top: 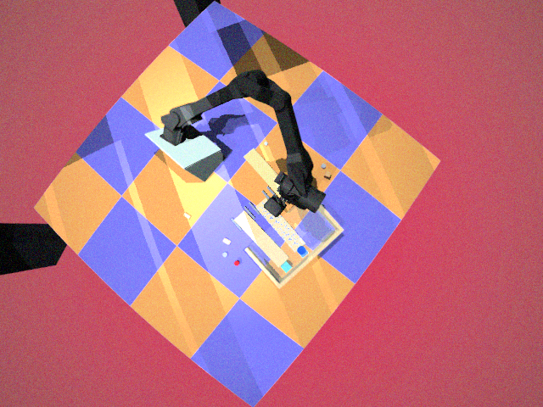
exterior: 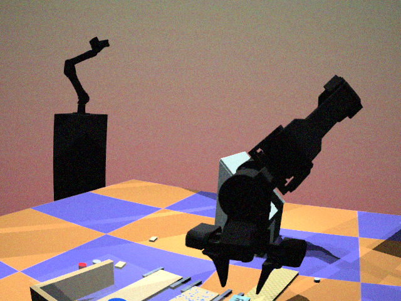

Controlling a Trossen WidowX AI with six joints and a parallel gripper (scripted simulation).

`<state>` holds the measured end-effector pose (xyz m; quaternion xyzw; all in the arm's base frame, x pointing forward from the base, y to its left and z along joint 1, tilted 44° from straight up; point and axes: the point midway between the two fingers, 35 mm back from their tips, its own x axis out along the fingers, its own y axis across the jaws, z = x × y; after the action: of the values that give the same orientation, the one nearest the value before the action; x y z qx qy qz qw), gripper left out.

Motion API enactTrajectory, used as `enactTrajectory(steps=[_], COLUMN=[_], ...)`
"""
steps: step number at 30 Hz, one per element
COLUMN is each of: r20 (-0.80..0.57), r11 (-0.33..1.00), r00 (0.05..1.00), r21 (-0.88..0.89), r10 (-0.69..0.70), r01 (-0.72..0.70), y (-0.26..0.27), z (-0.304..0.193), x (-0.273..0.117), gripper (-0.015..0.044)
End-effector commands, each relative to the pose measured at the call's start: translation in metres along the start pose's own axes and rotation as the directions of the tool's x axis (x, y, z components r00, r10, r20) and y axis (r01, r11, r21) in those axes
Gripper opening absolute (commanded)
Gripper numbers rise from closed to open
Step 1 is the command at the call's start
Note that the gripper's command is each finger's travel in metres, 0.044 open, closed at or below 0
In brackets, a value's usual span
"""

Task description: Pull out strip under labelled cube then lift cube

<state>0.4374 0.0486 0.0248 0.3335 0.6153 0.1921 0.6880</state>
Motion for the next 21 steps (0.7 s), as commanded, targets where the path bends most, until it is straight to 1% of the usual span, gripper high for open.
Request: enactTrajectory(steps=[1,21], r20=[0.003,0.003], r11=[1.0,1.0], r00=[1.0,1.0], r21=[0.003,0.004], r10=[0.002,0.004], r01=[-0.002,-0.004], y=[0.0,0.001], z=[0.001,0.001], x=[0.006,0.039], gripper=[0.025,0.025])
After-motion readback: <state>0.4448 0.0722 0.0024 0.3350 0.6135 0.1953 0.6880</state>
